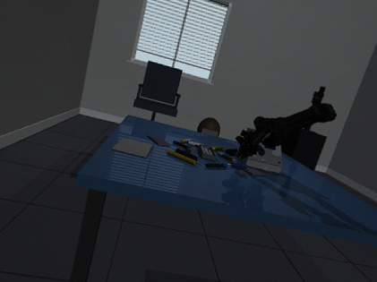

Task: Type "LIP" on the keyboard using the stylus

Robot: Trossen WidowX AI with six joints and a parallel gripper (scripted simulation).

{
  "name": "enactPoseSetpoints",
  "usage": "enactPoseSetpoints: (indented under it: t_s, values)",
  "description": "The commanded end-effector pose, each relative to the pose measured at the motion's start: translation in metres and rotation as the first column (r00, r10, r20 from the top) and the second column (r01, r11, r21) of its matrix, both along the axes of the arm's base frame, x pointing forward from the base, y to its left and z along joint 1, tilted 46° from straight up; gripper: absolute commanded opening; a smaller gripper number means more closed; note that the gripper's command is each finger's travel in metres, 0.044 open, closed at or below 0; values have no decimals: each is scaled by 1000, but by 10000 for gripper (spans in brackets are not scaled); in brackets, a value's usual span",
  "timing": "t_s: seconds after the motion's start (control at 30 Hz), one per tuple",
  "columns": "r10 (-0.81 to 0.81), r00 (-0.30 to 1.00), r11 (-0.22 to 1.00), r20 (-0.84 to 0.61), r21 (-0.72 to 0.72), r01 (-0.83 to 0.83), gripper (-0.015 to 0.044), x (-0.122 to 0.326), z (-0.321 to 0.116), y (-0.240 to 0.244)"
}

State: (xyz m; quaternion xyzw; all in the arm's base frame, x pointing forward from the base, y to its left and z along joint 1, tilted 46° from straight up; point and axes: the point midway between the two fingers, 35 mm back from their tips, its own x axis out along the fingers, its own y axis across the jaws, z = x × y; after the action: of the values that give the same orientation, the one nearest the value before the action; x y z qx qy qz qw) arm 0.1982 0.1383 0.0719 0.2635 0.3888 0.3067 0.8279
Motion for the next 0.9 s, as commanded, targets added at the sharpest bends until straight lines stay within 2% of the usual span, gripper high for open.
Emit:
enactPoseSetpoints:
  t_s: [0.0, 0.87]
  values:
    - [-4, 1000, 1000, -9, -1, 4, 150, -1, -4, 2]
    - [-4, 1000, 1000, -10, 0, 4, 150, 1, -18, 16]
